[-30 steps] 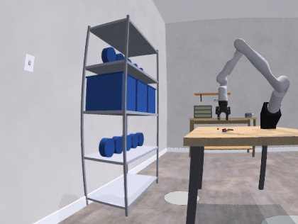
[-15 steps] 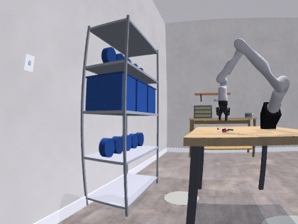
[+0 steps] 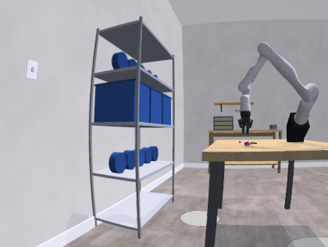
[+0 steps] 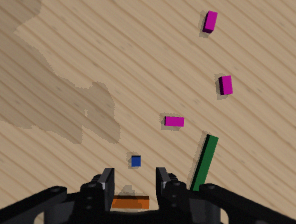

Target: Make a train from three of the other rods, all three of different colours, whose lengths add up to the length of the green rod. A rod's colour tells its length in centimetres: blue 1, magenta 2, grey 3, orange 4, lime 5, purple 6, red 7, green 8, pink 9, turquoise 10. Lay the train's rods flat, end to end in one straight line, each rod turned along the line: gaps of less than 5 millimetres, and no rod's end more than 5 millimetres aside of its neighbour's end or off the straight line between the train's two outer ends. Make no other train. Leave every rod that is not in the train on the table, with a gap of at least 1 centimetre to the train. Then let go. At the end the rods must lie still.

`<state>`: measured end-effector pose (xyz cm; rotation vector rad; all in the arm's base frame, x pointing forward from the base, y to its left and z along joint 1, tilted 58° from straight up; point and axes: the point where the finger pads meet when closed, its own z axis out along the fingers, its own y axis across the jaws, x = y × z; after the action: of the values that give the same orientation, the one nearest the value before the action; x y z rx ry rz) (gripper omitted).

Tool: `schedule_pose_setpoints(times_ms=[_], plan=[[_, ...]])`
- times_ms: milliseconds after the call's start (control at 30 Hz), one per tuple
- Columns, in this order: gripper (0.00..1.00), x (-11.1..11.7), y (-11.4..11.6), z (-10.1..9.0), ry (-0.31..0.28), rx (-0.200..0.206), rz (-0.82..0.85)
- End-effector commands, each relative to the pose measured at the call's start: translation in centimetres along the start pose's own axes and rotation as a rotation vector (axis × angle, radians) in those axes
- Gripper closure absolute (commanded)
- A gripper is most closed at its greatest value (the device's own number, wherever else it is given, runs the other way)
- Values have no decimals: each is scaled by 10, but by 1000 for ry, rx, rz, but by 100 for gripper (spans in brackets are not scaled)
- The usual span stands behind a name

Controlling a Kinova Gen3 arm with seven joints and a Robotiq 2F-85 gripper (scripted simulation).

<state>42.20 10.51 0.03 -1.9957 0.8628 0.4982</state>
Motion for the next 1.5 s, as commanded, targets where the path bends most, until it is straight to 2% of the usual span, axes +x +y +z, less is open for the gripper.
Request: schedule_pose_setpoints(times_ms=[0,733,1467], plan=[[76,1,0,-1,2,1,0],[76,0,0,9,-1,0,1],[76,0,0,38,-1,0,1]])
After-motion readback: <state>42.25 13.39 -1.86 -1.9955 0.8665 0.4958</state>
